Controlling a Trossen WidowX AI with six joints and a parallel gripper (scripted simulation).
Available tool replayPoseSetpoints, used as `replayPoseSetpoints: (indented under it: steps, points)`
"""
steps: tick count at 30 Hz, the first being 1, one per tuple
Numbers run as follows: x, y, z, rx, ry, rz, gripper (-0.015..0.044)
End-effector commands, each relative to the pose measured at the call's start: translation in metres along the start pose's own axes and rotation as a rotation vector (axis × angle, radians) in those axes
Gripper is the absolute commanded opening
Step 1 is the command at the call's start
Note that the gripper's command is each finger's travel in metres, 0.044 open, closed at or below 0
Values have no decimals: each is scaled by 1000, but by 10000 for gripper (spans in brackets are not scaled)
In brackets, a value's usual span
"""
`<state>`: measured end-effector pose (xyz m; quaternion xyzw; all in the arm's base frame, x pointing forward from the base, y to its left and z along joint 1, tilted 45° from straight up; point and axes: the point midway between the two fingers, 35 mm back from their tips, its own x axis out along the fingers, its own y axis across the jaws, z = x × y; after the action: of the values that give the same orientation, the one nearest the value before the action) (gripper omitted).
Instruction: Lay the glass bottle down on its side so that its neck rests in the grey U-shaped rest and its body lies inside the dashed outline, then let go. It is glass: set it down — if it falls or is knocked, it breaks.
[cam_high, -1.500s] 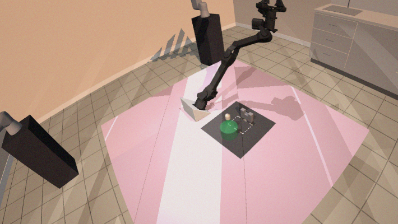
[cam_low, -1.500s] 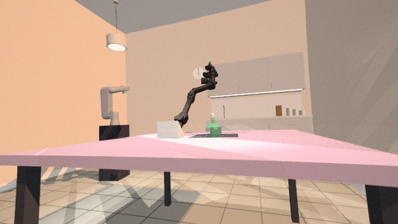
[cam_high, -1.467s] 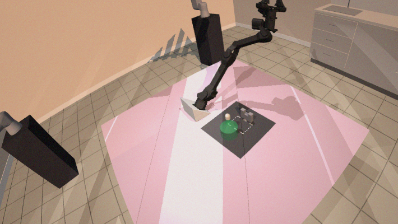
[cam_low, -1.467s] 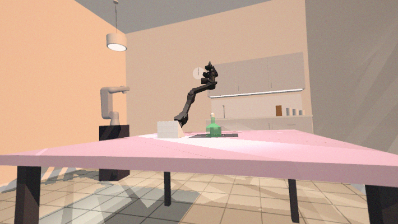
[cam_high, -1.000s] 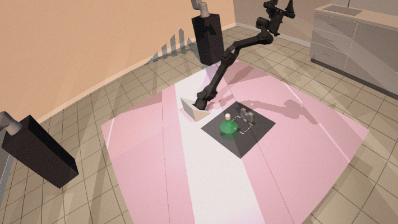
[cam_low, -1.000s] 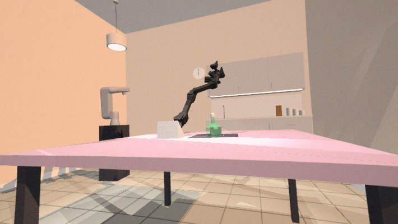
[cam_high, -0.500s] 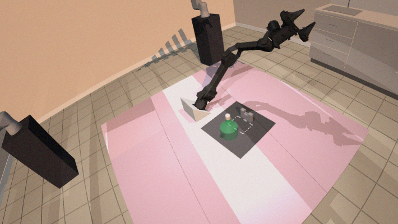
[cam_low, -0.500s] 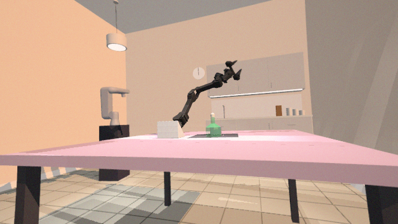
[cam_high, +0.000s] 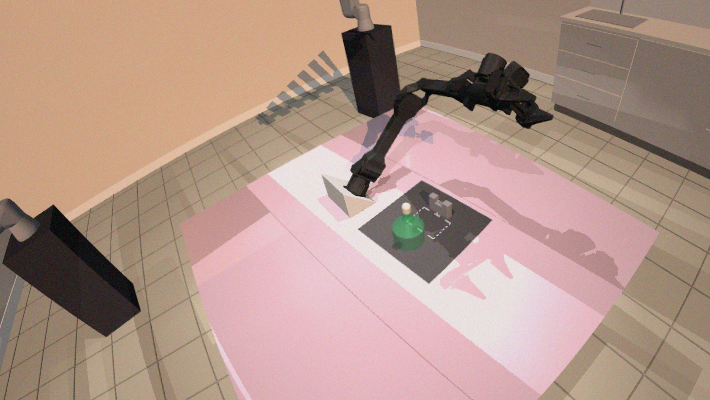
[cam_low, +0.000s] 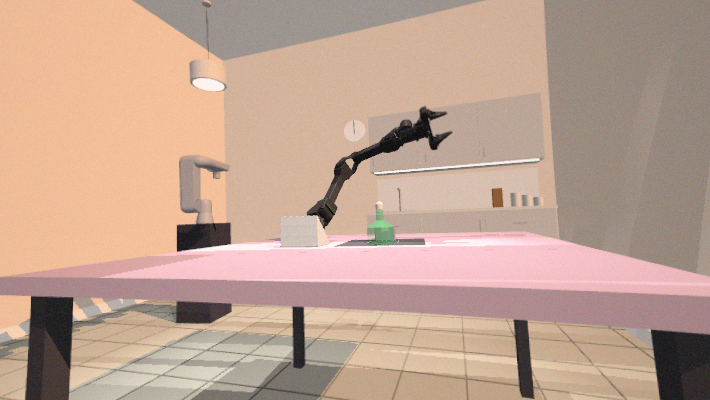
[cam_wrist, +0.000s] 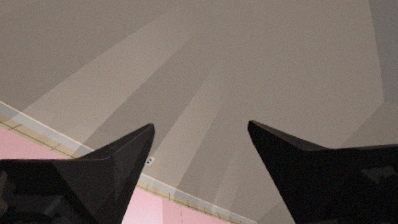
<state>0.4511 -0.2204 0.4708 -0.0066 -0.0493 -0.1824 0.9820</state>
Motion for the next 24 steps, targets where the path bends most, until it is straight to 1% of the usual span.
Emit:
replayPoseSetpoints:
  steps: [1, 6, 11, 14, 18, 21, 24]
  points:
    - [0, -22, -71, 108, 227, 7, 440]
    - [-21, -47, -154, 286, 504, -11, 440]
    - [-63, -66, -230, 522, 782, -59, 440]
    - [-98, -72, -270, 707, 948, -103, 440]
    - [-154, -71, -314, 1019, 1171, -188, 440]
    - [-198, -63, -335, 1306, 1328, -274, 440]
    - [-243, -49, -343, 1664, 1474, -386, 440]
